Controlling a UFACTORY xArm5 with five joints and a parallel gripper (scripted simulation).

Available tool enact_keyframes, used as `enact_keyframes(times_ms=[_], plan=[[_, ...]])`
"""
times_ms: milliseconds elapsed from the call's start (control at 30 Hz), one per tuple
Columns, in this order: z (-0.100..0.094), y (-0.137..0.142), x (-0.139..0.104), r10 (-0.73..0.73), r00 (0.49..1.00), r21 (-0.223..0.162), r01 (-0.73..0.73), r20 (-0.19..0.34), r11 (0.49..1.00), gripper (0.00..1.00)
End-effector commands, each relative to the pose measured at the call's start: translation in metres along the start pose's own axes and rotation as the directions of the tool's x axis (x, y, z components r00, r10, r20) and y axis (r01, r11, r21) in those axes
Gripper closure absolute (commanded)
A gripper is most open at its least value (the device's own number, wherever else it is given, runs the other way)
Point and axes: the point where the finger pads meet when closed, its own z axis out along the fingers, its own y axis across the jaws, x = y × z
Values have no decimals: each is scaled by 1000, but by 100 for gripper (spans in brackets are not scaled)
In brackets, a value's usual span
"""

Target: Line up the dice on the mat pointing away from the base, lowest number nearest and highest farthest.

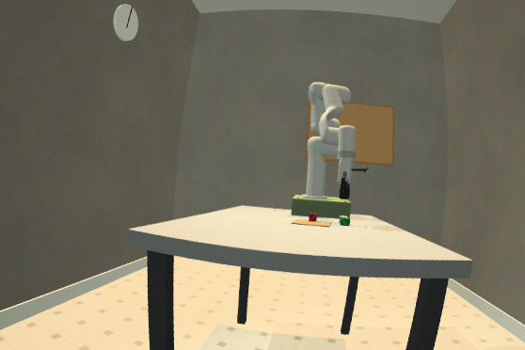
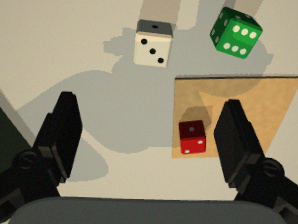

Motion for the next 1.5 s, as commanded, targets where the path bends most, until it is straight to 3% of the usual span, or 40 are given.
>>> enact_keyframes(times_ms=[0, 300, 333, 1467], plan=[[-1, 0, 2, 40, 999, -2, -40, -2, 999, 0], [-1, 0, 2, 58, 998, -2, -58, -2, 998, 0], [-1, 0, 2, 58, 998, -2, -58, -2, 998, 53], [-1, 0, 2, 58, 998, -2, -58, -2, 998, 53]])
